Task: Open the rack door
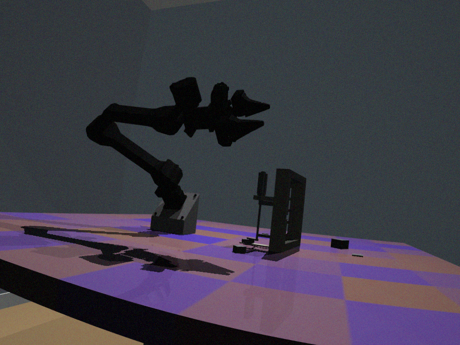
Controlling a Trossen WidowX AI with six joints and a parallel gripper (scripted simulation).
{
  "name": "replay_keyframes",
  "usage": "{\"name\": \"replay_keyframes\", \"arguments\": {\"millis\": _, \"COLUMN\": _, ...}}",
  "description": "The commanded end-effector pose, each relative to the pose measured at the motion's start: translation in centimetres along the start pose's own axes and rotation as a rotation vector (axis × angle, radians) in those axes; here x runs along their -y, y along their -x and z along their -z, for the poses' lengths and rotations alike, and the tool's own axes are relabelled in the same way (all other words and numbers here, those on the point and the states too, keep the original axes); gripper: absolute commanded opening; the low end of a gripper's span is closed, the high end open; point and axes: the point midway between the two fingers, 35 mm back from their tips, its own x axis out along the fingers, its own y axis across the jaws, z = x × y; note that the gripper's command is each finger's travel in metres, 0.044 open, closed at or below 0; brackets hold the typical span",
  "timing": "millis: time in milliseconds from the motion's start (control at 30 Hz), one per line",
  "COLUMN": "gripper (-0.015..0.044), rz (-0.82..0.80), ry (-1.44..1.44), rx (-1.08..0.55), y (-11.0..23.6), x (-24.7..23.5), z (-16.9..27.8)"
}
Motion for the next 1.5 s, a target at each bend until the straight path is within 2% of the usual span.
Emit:
{"name": "replay_keyframes", "arguments": {"millis": 0, "gripper": 0.0374, "rz": 0.000, "ry": -0.002, "rx": -0.005, "y": -0.1, "x": 0.0, "z": 0.1}}
{"name": "replay_keyframes", "arguments": {"millis": 133, "gripper": 0.0284, "rz": 0.007, "ry": -0.039, "rx": -0.106, "y": -1.1, "x": -0.5, "z": 1.6}}
{"name": "replay_keyframes", "arguments": {"millis": 733, "gripper": 0.0284, "rz": 0.131, "ry": -0.143, "rx": -0.632, "y": -3.4, "x": -3.3, "z": 9.9}}
{"name": "replay_keyframes", "arguments": {"millis": 1467, "gripper": 0.0284, "rz": 0.428, "ry": 0.039, "rx": -1.113, "y": -1.0, "x": -5.8, "z": 16.2}}
